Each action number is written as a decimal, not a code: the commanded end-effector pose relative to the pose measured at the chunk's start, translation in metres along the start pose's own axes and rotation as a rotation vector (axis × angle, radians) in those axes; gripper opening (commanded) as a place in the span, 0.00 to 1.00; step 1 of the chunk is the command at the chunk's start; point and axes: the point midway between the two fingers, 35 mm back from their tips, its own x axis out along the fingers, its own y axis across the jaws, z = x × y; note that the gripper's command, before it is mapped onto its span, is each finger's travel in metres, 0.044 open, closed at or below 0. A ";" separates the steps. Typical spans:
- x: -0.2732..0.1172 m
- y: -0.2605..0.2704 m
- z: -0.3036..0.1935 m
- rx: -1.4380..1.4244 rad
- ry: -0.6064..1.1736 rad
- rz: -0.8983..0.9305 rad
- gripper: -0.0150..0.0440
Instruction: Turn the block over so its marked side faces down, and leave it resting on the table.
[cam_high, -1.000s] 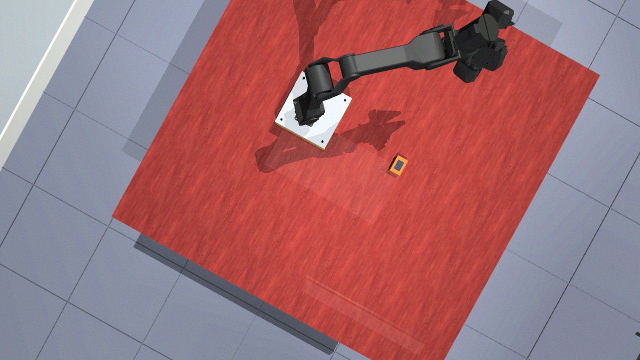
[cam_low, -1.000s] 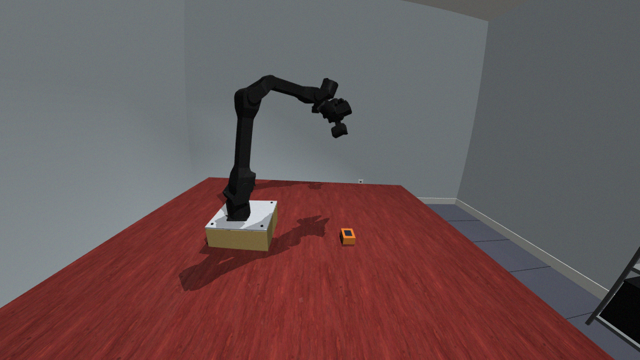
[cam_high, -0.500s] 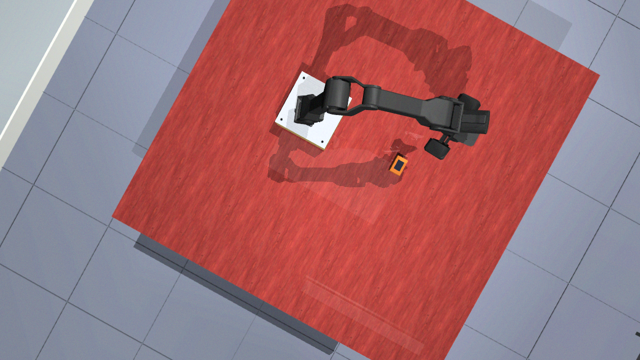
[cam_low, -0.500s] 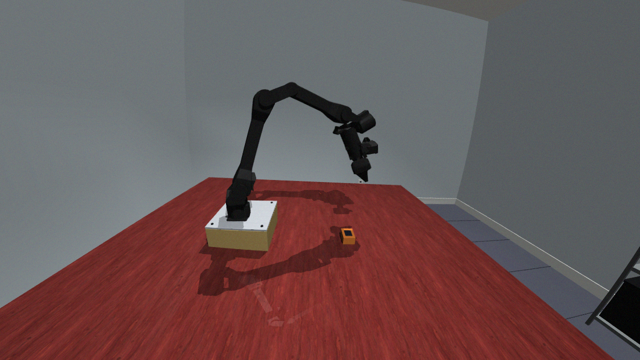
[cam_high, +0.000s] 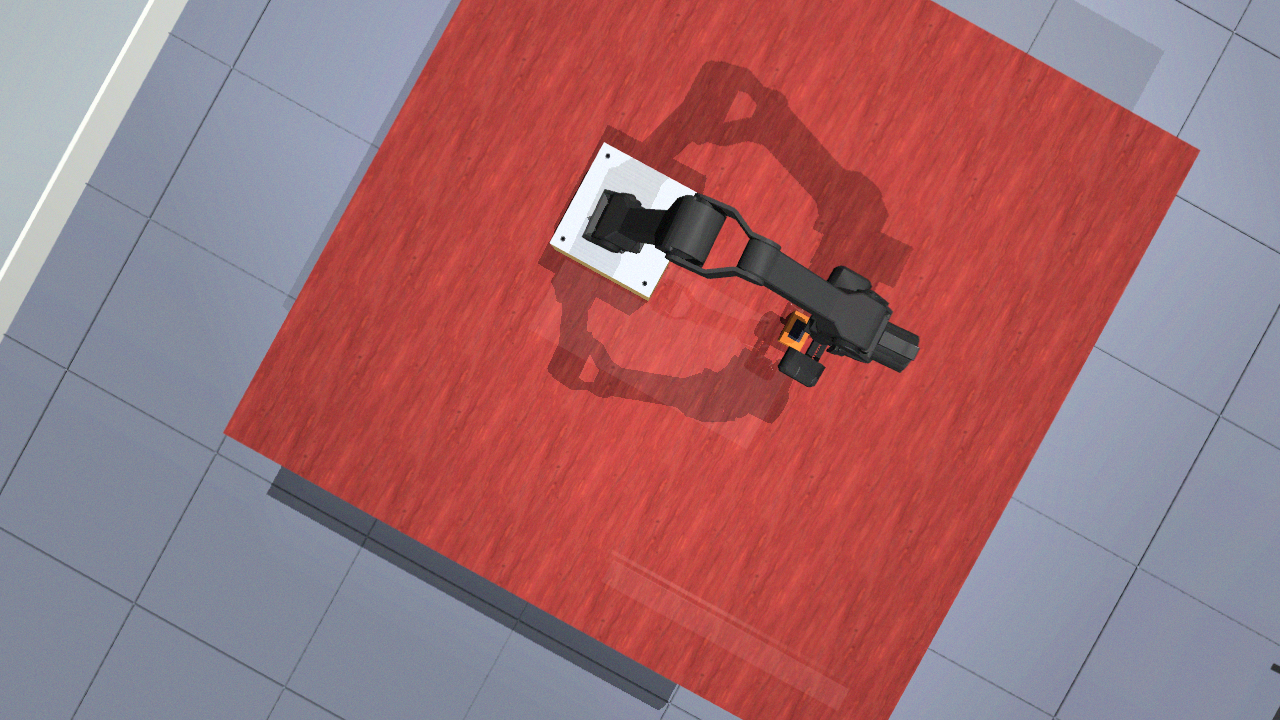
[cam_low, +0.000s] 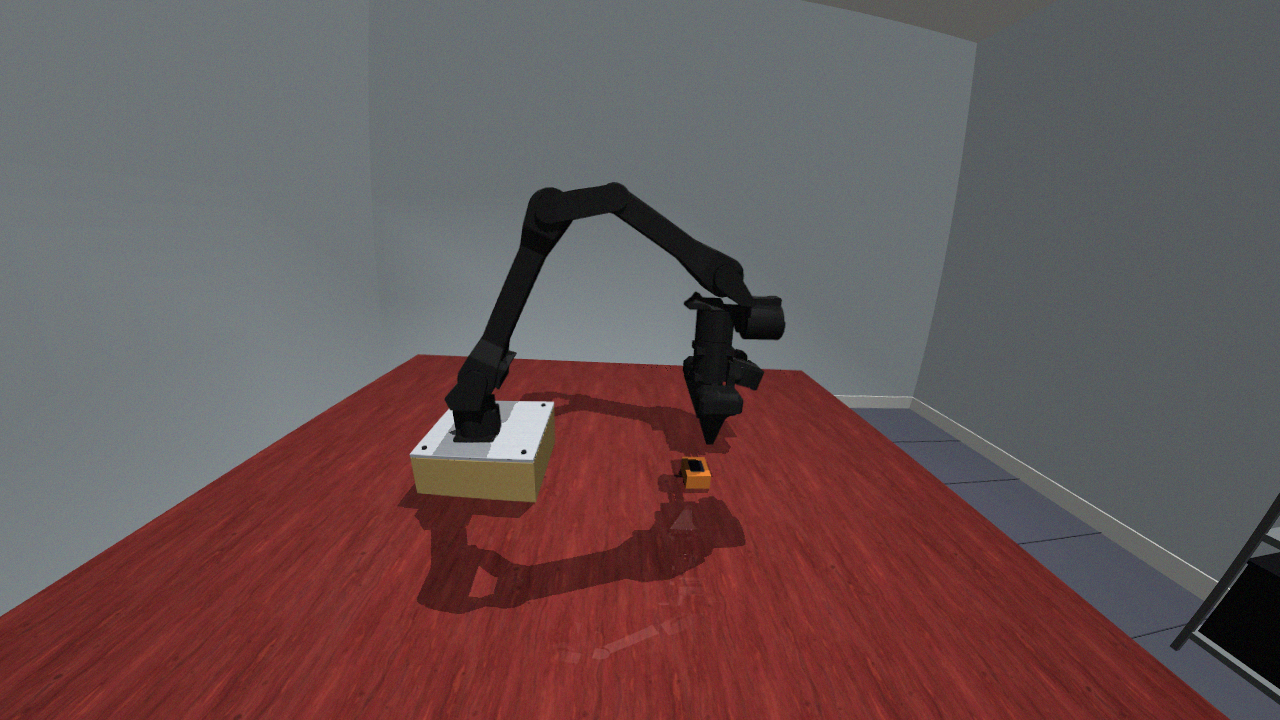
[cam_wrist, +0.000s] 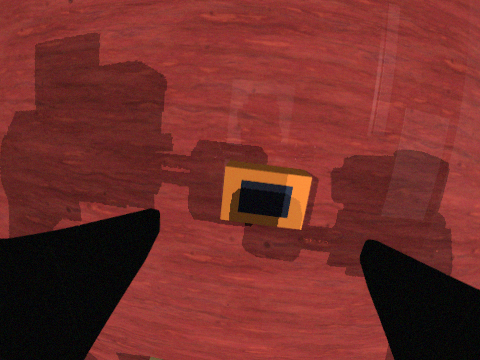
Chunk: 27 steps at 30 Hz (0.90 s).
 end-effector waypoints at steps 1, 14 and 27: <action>0.002 0.000 -0.005 -0.019 0.022 -0.005 1.00; 0.053 -0.005 -0.009 -0.019 0.023 -0.005 1.00; 0.066 -0.005 -0.009 -0.019 0.023 -0.005 1.00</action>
